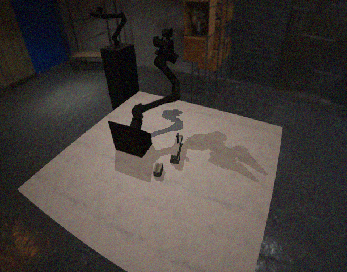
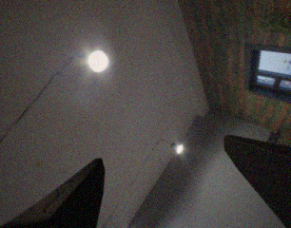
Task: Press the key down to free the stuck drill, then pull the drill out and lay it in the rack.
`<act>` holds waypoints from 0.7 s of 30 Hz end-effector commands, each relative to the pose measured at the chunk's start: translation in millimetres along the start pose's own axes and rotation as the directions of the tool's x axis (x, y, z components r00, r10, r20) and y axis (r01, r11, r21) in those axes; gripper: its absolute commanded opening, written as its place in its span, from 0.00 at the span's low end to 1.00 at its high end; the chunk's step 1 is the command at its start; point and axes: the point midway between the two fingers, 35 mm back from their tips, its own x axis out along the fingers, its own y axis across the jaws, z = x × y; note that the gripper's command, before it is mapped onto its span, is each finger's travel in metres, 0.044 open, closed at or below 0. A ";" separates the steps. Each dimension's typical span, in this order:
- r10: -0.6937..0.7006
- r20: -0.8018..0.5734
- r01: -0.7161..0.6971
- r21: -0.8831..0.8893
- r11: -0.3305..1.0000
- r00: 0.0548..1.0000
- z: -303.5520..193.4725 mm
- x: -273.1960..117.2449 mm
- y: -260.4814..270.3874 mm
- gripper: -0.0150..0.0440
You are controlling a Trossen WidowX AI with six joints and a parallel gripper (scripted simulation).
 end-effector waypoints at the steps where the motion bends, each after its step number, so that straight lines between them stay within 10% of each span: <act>1: 0.000 0.000 0.000 0.000 1.000 1.000 0.0 0.0 0.0 0.89; 10: 0.029 -0.013 -0.029 0.037 0.999 0.999 1.8 -0.9 3.5 0.49; 15: 0.073 -0.092 -0.020 0.485 0.874 0.993 39.8 1.0 16.9 0.26; 21: 0.054 -0.162 0.103 0.816 0.569 0.985 78.7 18.5 7.4 0.25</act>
